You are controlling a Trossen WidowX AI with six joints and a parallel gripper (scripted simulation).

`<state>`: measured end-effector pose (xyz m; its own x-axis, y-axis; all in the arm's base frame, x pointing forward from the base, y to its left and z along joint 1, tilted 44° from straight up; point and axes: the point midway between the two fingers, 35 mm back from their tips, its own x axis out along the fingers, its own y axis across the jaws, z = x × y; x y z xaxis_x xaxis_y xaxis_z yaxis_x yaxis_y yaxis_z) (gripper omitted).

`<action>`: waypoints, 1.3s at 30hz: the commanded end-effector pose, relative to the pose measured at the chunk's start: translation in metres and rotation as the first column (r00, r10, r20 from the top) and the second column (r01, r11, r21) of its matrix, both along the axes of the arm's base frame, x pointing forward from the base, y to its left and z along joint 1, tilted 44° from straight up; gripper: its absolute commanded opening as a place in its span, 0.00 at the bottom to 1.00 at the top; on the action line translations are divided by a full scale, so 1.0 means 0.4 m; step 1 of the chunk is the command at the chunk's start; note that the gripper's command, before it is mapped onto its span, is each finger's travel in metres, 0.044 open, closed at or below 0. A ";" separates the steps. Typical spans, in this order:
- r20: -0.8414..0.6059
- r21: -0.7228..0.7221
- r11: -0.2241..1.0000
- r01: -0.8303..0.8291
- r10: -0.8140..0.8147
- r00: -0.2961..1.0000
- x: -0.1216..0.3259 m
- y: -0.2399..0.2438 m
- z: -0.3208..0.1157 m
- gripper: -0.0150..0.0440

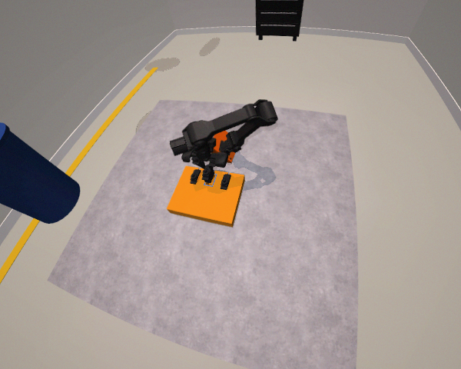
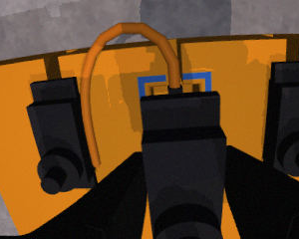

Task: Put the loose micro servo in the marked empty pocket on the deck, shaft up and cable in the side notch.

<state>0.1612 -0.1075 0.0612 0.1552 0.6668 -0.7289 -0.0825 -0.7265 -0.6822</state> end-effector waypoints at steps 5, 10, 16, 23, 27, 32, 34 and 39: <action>0.003 0.000 1.000 0.006 -0.006 1.000 0.003 0.012 -0.010 0.25; 0.003 0.000 1.000 0.006 -0.006 1.000 0.003 0.012 -0.010 0.25; 0.003 0.000 1.000 0.006 -0.006 1.000 0.004 0.013 -0.012 0.25; 0.003 0.001 1.000 0.006 -0.006 1.000 0.006 0.024 -0.023 0.25; 0.003 0.001 1.000 0.006 -0.006 1.000 0.007 0.028 -0.028 0.25; 0.003 0.001 1.000 0.006 -0.006 1.000 0.009 0.035 -0.035 0.25; 0.003 0.001 1.000 0.006 -0.006 1.000 0.009 0.037 -0.038 0.25; 0.003 0.001 1.000 0.006 -0.006 1.000 0.011 0.044 -0.045 0.25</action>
<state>0.1649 -0.0922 0.0460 0.1576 0.6676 -0.7276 -0.0833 -0.7252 -0.6835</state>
